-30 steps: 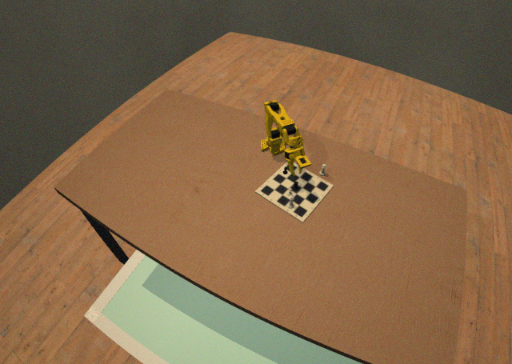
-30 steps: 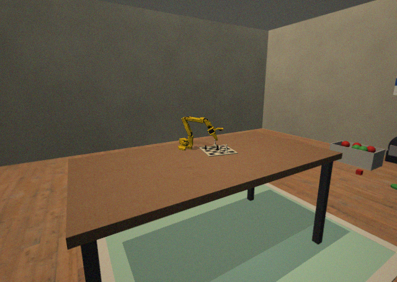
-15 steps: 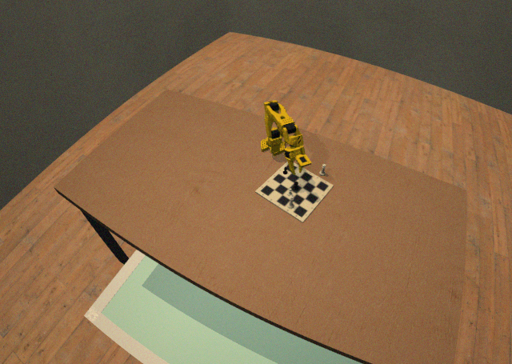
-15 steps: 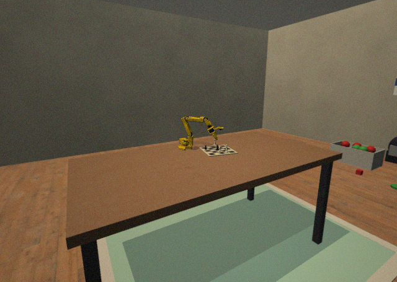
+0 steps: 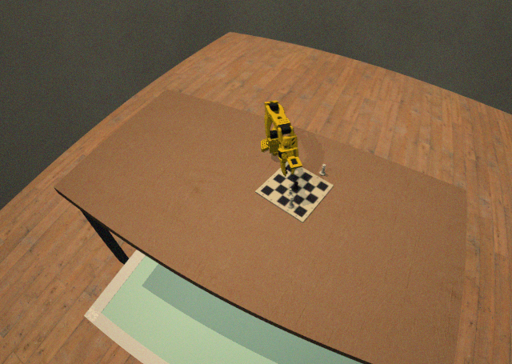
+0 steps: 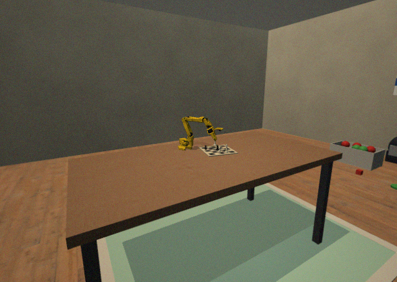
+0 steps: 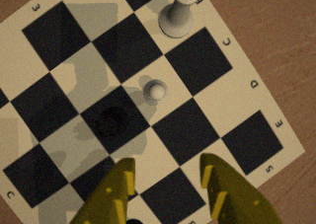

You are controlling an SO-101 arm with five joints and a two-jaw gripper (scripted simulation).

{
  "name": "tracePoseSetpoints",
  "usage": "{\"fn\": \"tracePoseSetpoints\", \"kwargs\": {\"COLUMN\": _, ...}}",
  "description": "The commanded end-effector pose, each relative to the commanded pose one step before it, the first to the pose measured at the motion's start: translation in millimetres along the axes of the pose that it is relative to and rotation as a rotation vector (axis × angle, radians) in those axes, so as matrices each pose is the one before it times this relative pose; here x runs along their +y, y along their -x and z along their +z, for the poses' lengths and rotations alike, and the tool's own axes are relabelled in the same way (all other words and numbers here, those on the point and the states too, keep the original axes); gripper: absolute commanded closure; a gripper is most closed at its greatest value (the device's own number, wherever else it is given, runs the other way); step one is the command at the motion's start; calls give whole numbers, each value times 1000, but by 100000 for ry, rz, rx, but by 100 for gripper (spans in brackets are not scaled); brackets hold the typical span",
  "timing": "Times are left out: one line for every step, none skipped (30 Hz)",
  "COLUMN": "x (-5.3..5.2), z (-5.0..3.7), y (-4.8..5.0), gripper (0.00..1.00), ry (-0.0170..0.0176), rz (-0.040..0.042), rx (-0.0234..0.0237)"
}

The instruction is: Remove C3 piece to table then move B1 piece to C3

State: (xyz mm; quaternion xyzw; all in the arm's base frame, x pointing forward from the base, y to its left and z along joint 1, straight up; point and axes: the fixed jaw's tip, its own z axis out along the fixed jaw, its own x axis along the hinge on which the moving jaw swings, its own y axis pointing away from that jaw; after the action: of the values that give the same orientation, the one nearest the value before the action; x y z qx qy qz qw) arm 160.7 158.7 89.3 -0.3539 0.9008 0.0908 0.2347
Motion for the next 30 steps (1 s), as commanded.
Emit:
{"fn": "tracePoseSetpoints", "kwargs": {"x": -24434, "z": -4596, "y": 2678, "gripper": 85, "ry": -5194, "rz": 9746, "rx": -347}}
{"fn": "tracePoseSetpoints", "kwargs": {"x": -7407, "z": -285, "y": -246, "gripper": 84, "ry": -1600, "rz": 2781, "rx": 488}}
{"fn": "tracePoseSetpoints", "kwargs": {"x": -7833, "z": -310, "y": -275, "gripper": 83, "ry": -1680, "rz": 2956, "rx": 517}}
{"fn": "tracePoseSetpoints", "kwargs": {"x": -8238, "z": -333, "y": -309, "gripper": 83, "ry": -1754, "rz": 3126, "rx": 548}}
{"fn": "tracePoseSetpoints", "kwargs": {"x": -8614, "z": -358, "y": -340, "gripper": 82, "ry": -1819, "rz": 3288, "rx": 575}}
{"fn": "tracePoseSetpoints", "kwargs": {"x": -8965, "z": -380, "y": -376, "gripper": 82, "ry": -1877, "rz": 3442, "rx": 603}}
{"fn": "tracePoseSetpoints", "kwargs": {"x": -9283, "z": -403, "y": -409, "gripper": 81, "ry": -1927, "rz": 3586, "rx": 627}}
{"fn": "tracePoseSetpoints", "kwargs": {"x": -9571, "z": -423, "y": -445, "gripper": 80, "ry": -1968, "rz": 3721, "rx": 651}}
{"fn": "tracePoseSetpoints", "kwargs": {"x": 0, "z": 0, "y": 0, "gripper": 80, "ry": 0, "rz": 0, "rx": 0}}
{"fn": "tracePoseSetpoints", "kwargs": {"x": 0, "z": 0, "y": 0, "gripper": 80, "ry": 0, "rz": 0, "rx": 0}}
{"fn": "tracePoseSetpoints", "kwargs": {"x": -9823, "z": -445, "y": -477, "gripper": 80, "ry": -2000, "rz": 3845, "rx": 671}}
{"fn": "tracePoseSetpoints", "kwargs": {"x": -10043, "z": -462, "y": -513, "gripper": 79, "ry": -2024, "rz": 3957, "rx": 692}}
{"fn": "tracePoseSetpoints", "kwargs": {"x": -10225, "z": -480, "y": -543, "gripper": 78, "ry": -2038, "rz": 4056, "rx": 708}}
{"fn": "tracePoseSetpoints", "kwargs": {"x": -10371, "z": -495, "y": -576, "gripper": 77, "ry": -2044, "rz": 4143, "rx": 724}}
{"fn": "tracePoseSetpoints", "kwargs": {"x": -10479, "z": -509, "y": -604, "gripper": 77, "ry": -2042, "rz": 4216, "rx": 735}}
{"fn": "tracePoseSetpoints", "kwargs": {"x": -10551, "z": -520, "y": -633, "gripper": 76, "ry": -2031, "rz": 4275, "rx": 746}}
{"fn": "tracePoseSetpoints", "kwargs": {"x": -10584, "z": -530, "y": -656, "gripper": 75, "ry": -2012, "rz": 4320, "rx": 752}}
{"fn": "tracePoseSetpoints", "kwargs": {"x": -10580, "z": -536, "y": -680, "gripper": 74, "ry": -1986, "rz": 4349, "rx": 758}}
{"fn": "tracePoseSetpoints", "kwargs": {"x": -10538, "z": -542, "y": -697, "gripper": 73, "ry": -1953, "rz": 4364, "rx": 758}}
{"fn": "tracePoseSetpoints", "kwargs": {"x": -10461, "z": -543, "y": -714, "gripper": 73, "ry": -1913, "rz": 4363, "rx": 759}}
{"fn": "tracePoseSetpoints", "kwargs": {"x": -10347, "z": -544, "y": -724, "gripper": 72, "ry": -1866, "rz": 4346, "rx": 754}}
{"fn": "tracePoseSetpoints", "kwargs": {"x": -10200, "z": -541, "y": -734, "gripper": 71, "ry": -1814, "rz": 4314, "rx": 749}}
{"fn": "tracePoseSetpoints", "kwargs": {"x": -10017, "z": -537, "y": -737, "gripper": 70, "ry": -1757, "rz": 4267, "rx": 739}}
{"fn": "tracePoseSetpoints", "kwargs": {"x": -9804, "z": -529, "y": -739, "gripper": 70, "ry": -1696, "rz": 4204, "rx": 728}}
{"fn": "tracePoseSetpoints", "kwargs": {"x": -9558, "z": -521, "y": -733, "gripper": 69, "ry": -1630, "rz": 4126, "rx": 713}}
{"fn": "tracePoseSetpoints", "kwargs": {"x": 0, "z": 0, "y": 0, "gripper": 69, "ry": 0, "rz": 0, "rx": 0}}
{"fn": "tracePoseSetpoints", "kwargs": {"x": 0, "z": 0, "y": 0, "gripper": 69, "ry": 0, "rz": 0, "rx": 0}}
{"fn": "tracePoseSetpoints", "kwargs": {"x": -9284, "z": -508, "y": -727, "gripper": 68, "ry": -1561, "rz": 4034, "rx": 698}}
{"fn": "tracePoseSetpoints", "kwargs": {"x": -8981, "z": -496, "y": -714, "gripper": 67, "ry": -1489, "rz": 3927, "rx": 677}}
{"fn": "tracePoseSetpoints", "kwargs": {"x": -8654, "z": -480, "y": -700, "gripper": 67, "ry": -1415, "rz": 3807, "rx": 657}}
